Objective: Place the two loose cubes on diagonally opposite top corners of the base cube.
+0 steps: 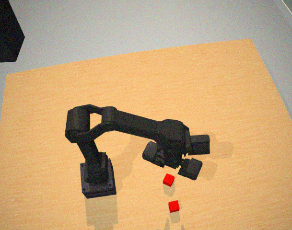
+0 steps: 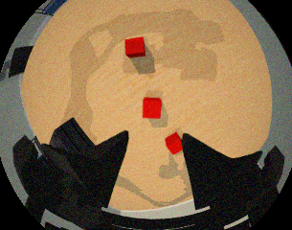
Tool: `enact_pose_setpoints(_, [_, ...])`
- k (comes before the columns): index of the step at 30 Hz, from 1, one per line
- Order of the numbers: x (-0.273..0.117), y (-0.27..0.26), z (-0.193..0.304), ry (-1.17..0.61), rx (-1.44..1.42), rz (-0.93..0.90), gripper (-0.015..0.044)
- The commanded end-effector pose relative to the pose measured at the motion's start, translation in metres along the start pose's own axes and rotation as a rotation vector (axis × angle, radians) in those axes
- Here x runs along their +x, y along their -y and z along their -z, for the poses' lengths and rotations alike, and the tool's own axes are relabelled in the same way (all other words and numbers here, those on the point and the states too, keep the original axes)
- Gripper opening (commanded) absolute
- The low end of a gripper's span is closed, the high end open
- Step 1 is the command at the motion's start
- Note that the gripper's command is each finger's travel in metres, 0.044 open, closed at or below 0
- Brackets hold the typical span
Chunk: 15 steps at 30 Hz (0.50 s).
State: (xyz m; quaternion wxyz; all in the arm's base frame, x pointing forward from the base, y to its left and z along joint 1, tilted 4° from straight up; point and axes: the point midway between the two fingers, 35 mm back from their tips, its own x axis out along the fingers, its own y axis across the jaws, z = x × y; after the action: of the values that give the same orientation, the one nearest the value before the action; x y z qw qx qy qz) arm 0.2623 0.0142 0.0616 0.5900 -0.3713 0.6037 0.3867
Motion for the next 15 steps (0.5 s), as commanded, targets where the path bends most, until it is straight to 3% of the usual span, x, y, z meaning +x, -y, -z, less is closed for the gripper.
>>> enact_pose_setpoints(1, [0.026,-0.001,0.001,-0.002,0.013,-0.017,0.0265])
enact_pose_setpoints(5, [0.06,-0.004,0.002,-0.003,0.013,-0.017,0.0265])
enact_pose_setpoints(15, [0.077,-0.004,0.002,-0.003,0.013,-0.017,0.0265])
